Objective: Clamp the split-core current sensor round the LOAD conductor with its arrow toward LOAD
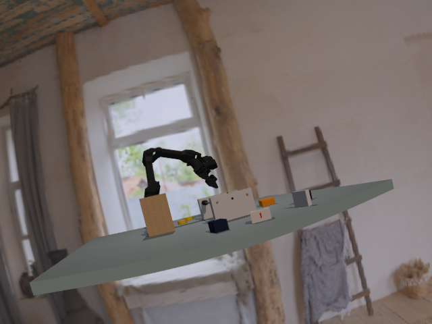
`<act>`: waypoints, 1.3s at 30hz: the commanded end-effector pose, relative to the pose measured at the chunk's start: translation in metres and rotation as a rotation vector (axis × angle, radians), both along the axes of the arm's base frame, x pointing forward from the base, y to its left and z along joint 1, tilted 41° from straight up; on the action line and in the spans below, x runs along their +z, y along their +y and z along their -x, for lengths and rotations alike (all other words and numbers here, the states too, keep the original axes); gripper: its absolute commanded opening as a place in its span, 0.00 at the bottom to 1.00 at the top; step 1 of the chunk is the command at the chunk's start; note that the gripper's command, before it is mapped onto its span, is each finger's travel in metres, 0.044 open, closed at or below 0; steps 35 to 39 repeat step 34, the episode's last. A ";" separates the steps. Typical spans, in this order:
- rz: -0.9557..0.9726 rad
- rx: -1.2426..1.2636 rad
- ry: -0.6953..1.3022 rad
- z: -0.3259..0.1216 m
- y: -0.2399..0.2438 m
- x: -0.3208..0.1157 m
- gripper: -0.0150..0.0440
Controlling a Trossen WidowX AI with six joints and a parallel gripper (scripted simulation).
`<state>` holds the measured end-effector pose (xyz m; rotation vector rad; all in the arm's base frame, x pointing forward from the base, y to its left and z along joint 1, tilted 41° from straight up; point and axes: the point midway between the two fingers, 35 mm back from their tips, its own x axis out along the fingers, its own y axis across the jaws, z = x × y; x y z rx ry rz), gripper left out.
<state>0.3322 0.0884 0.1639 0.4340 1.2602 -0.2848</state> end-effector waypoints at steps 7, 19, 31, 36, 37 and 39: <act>-0.162 -0.695 -0.192 0.026 0.009 0.014 1.00; -0.124 -0.579 -0.157 0.021 0.008 0.014 1.00; -0.087 -0.460 -0.115 0.016 0.007 0.010 1.00; -0.092 -0.466 -0.124 0.018 0.007 0.012 1.00; -0.092 -0.466 -0.124 0.018 0.007 0.012 1.00; -0.092 -0.466 -0.124 0.018 0.007 0.012 1.00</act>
